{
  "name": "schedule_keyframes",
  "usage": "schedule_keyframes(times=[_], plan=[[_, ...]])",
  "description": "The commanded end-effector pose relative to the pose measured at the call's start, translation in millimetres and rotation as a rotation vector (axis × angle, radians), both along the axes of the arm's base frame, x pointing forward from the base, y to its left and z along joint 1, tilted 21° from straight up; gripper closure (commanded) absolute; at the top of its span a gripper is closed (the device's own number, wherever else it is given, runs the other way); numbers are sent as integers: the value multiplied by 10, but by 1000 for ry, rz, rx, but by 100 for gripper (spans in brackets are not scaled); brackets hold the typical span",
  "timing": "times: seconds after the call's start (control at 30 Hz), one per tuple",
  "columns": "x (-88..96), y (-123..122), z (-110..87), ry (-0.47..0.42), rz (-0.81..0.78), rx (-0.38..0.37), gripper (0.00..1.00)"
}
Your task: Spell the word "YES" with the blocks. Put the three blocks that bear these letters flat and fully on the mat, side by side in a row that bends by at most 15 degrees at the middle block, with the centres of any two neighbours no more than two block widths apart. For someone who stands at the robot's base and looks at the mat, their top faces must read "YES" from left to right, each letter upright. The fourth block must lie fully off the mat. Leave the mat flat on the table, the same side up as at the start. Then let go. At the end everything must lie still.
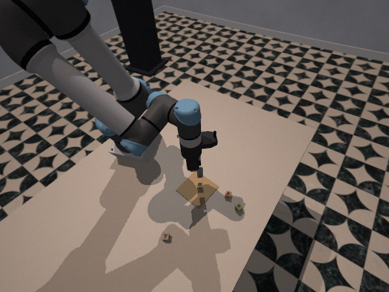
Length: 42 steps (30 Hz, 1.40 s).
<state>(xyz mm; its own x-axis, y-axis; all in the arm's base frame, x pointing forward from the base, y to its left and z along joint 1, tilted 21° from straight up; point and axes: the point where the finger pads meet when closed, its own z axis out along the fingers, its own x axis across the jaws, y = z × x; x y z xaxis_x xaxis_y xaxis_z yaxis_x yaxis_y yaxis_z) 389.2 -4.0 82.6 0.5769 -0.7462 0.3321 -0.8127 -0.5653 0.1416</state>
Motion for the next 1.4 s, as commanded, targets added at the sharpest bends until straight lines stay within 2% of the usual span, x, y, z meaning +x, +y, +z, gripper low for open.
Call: schedule_keyframes(times=[0.0,0.1,0.57,0.63,1.37], plan=[[15,22,-13,27,77,-8,0],[16,23,-15,33,92,-9,0],[11,76,-80,140,379,-35,0],[11,76,-80,140,379,-35,0],[-26,119,-177,313,838,-76,0]])
